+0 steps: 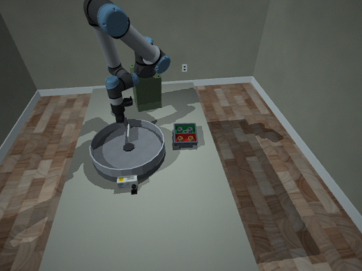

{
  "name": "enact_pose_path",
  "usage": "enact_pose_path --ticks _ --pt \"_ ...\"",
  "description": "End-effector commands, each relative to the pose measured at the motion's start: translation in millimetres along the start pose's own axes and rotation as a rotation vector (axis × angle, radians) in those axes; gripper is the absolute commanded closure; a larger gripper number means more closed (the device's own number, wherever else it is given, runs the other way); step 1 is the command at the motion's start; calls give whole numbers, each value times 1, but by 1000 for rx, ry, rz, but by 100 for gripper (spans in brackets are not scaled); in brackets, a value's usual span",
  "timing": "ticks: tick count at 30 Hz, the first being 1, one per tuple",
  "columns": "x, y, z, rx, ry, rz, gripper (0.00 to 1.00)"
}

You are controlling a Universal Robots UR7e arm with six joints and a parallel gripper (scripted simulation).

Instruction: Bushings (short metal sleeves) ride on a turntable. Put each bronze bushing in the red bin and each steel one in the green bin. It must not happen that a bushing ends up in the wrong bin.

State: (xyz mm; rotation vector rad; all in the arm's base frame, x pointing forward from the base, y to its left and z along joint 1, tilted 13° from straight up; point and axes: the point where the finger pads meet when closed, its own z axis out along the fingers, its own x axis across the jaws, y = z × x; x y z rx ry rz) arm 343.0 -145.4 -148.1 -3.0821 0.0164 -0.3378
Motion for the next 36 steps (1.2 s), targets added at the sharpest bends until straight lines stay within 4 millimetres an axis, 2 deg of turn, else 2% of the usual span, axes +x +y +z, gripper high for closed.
enact_pose_path --ticks 1,36 --pt "0 0 -2 -1 1 0 100" --pt "0 0 -10 -1 1 0 100"
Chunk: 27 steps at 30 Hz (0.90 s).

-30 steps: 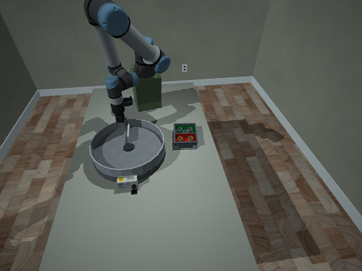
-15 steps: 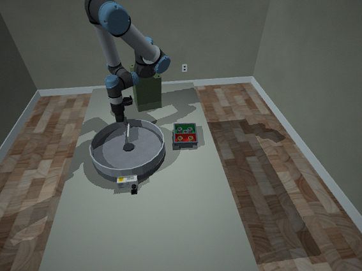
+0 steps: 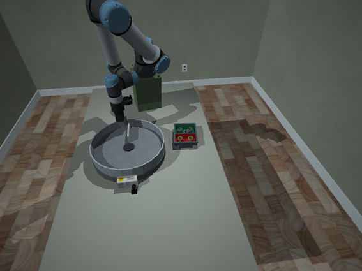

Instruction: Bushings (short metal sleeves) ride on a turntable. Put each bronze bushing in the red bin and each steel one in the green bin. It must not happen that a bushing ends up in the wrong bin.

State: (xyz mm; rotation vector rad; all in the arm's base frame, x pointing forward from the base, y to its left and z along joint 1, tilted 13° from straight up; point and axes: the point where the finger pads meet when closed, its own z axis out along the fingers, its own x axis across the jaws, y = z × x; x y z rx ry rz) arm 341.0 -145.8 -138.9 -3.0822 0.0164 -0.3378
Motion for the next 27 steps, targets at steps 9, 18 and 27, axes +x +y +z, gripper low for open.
enact_pose_path --ticks 9,18,27 --pt "0 0 -5 -1 1 0 100" --pt "0 0 -5 -1 1 0 100" --pt "0 0 -8 -1 1 0 100"
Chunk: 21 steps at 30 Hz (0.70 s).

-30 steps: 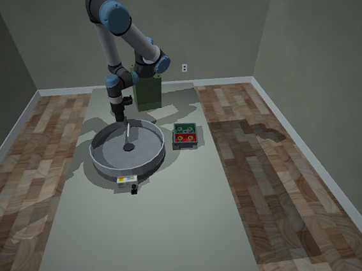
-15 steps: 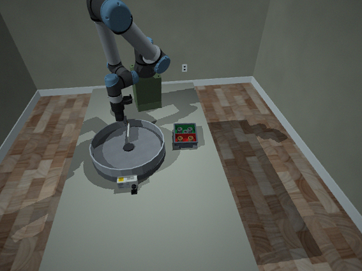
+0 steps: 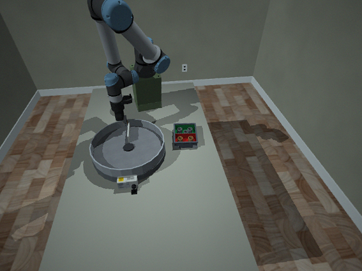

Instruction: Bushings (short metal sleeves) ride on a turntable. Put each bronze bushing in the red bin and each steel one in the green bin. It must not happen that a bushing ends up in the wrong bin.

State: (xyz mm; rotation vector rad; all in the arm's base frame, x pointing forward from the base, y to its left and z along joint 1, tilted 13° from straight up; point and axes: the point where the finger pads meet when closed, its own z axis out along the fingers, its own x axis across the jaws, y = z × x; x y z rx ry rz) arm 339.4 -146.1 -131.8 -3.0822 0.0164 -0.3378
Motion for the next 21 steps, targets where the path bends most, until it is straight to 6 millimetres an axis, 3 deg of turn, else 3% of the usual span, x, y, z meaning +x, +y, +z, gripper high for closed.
enact_pose_path --ticks 1,12,17,21 --pt "0 0 -2 -1 1 0 100" --pt "0 0 -4 -1 1 0 100" --pt "0 0 -28 -1 1 0 100" --pt "0 0 -33 -1 1 0 100"
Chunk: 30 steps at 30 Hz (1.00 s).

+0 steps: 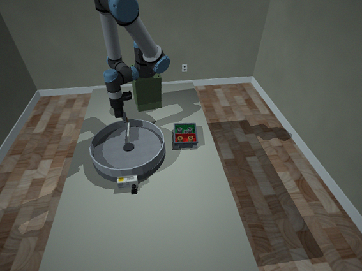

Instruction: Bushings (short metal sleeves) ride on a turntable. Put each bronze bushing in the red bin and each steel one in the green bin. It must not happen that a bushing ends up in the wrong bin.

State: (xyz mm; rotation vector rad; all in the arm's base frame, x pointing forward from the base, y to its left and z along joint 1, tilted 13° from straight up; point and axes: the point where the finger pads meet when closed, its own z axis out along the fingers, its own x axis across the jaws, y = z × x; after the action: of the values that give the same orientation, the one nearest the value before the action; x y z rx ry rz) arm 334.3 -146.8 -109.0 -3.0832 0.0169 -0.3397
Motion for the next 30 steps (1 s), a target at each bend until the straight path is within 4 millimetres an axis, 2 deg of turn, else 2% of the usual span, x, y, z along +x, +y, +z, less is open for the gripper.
enact_pose_path --ticks 1,3,6,9,14,26,30 --pt "0 0 -15 0 0 0 100" --pt "0 0 -15 0 0 0 100" --pt "0 0 -29 0 0 0 100" --pt "0 0 -29 0 0 0 100" --pt "0 0 -54 0 -1 0 100" --pt "0 0 -54 0 -1 0 100" --pt "17 -42 -53 0 0 0 100"
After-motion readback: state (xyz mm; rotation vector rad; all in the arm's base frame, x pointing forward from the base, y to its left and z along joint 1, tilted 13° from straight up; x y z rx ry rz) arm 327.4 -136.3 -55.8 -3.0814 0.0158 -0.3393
